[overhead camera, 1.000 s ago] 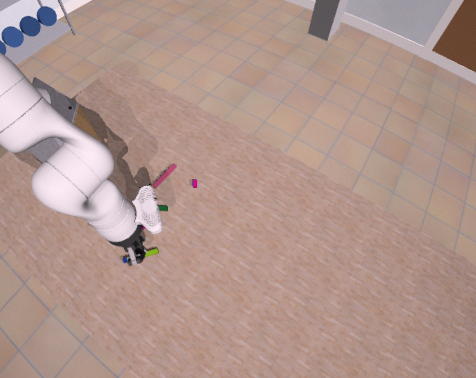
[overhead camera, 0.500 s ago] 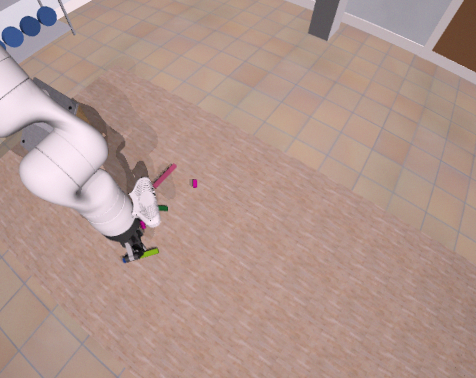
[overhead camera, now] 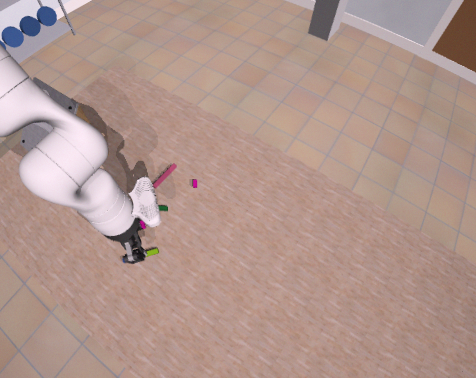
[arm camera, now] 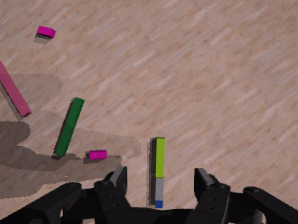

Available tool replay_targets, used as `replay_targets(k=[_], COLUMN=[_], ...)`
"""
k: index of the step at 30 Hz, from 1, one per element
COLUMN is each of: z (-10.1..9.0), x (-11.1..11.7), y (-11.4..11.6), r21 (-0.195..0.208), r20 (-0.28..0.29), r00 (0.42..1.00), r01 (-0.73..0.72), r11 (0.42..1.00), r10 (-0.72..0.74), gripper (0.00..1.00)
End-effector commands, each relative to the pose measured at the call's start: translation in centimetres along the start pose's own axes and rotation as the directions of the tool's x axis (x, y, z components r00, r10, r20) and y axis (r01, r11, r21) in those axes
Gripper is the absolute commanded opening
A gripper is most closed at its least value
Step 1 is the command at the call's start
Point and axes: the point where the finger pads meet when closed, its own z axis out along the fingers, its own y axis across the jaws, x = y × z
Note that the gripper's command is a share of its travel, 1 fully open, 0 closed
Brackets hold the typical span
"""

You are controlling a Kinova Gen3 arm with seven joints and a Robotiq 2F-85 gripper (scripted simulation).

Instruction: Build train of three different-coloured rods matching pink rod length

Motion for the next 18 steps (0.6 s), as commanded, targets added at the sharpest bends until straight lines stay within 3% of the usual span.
replay_targets(k=[1,9,18], z=[-0.3,-1.1,-5.4], x=[0.0,0.1,0.1], y=[0.2,0.2,0.2], r21=[-0.002,-0.003,-0.003], r20=[0.002,0.000,0.000], r00=[1.000,1.000,1.000], r01=[0.006,0.006,0.006], r11=[1.000,1.000,1.000], r10=[-0.006,-0.006,-0.006], gripper=[1.00,1.00,1.00])
